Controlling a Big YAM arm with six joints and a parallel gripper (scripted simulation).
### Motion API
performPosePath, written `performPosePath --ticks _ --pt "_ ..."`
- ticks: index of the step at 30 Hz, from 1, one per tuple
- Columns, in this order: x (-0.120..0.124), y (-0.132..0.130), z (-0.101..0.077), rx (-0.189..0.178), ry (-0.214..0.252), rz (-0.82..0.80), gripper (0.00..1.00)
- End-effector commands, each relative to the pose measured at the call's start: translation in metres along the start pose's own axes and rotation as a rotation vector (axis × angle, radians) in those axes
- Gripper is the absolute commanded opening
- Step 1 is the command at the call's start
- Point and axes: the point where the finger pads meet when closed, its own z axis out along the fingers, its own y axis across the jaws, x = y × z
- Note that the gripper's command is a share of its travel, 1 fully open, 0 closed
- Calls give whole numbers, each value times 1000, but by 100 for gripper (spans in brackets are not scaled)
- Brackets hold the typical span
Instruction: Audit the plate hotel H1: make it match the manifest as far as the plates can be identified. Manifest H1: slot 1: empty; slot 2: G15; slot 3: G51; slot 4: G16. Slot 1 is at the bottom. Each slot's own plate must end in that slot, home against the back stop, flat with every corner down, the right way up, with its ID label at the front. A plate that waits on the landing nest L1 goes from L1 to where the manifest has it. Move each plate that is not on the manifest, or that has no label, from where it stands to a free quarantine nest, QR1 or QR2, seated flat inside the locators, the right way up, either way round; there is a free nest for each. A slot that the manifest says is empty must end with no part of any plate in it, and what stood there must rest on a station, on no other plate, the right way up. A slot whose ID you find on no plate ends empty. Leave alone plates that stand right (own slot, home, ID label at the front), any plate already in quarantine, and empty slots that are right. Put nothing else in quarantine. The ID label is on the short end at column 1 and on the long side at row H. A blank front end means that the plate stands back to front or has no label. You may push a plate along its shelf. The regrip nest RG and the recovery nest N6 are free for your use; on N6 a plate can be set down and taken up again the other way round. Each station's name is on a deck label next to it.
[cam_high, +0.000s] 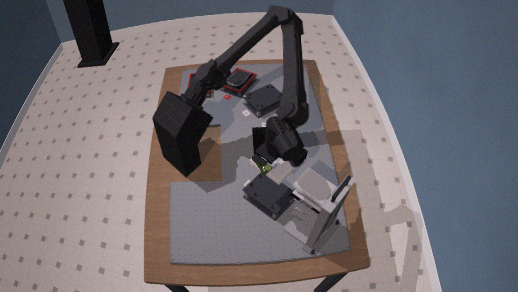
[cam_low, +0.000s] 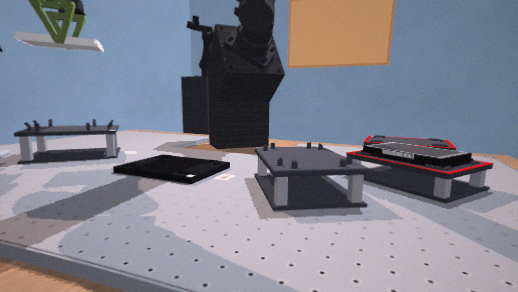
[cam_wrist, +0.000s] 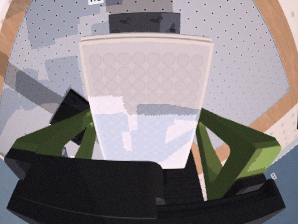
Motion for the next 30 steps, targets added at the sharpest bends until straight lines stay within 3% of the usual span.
performPosePath --ticks 1,4,6,14,15,18,30 --pt "-19 2 -30 14 -53 -48 86" --pt "-19 2 -36 14 -55 -50 86" --pt "1 16 -14 -1 -1 -77 86" --pt "8 34 -14 0 -4 -180 86" --pt "-3 30 -31 12 -50 -194 86" --pt "13 47 -13 -1 -3 -246 86" --pt "26 81 -13 -2 -2 -428 86"
